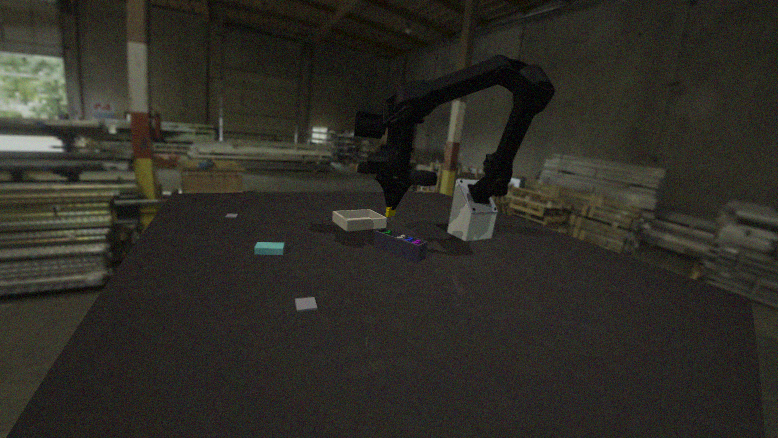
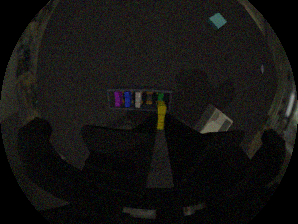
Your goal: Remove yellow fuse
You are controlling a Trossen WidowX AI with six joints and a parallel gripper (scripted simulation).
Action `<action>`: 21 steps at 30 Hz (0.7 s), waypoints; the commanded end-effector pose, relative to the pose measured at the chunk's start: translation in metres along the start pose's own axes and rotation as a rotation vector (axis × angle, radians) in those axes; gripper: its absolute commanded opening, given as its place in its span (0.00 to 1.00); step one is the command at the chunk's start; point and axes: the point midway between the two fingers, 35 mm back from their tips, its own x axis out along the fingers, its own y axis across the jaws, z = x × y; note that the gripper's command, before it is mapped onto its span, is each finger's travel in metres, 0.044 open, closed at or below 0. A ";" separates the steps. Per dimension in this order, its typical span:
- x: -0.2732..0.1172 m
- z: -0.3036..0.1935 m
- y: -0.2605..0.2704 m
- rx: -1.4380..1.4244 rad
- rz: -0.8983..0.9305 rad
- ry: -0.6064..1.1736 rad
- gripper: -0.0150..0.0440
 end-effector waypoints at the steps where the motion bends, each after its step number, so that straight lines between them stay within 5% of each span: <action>1: -0.002 -0.005 -0.019 0.002 -0.008 0.003 0.25; 21: -0.005 -0.053 -0.125 0.002 -0.015 0.006 0.25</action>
